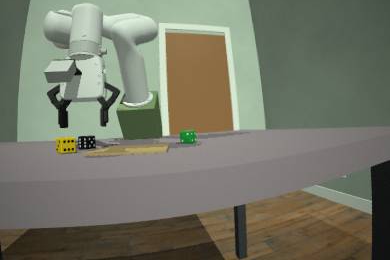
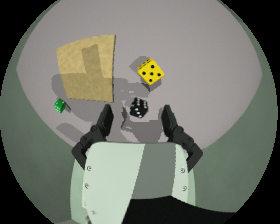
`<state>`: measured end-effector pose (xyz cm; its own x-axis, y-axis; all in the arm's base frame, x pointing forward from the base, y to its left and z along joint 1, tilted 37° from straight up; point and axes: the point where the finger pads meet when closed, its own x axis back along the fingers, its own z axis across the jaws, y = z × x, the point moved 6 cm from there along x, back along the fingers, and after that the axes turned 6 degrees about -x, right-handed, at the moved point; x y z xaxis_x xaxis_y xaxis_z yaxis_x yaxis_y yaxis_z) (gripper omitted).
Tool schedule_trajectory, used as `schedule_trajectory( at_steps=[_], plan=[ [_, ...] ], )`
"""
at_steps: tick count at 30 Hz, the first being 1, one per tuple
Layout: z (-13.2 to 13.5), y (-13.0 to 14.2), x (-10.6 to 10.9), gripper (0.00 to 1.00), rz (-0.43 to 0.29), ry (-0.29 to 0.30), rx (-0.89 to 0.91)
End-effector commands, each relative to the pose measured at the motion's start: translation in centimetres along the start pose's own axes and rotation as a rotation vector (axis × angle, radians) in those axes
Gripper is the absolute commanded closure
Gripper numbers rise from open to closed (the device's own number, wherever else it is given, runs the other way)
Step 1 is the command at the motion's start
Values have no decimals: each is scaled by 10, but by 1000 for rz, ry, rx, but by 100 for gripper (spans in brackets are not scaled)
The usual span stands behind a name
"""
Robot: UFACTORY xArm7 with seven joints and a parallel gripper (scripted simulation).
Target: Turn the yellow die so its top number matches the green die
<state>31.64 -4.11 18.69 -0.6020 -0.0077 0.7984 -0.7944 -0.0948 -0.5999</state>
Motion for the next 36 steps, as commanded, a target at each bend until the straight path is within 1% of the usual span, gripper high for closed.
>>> schedule_trajectory(
  at_steps=[1, 24, 29, 34, 36],
  plan=[
    [0, 0, 0, 0, 1, 1, 0],
    [-2, 0, 0, 0, 1, 1, 0],
    [-14, 0, 0, 0, 1, 1, 0],
    [-38, 2, 0, 0, 1, 1, 0],
    [-38, 2, 0, 0, 1, 1, 0]
  ],
)
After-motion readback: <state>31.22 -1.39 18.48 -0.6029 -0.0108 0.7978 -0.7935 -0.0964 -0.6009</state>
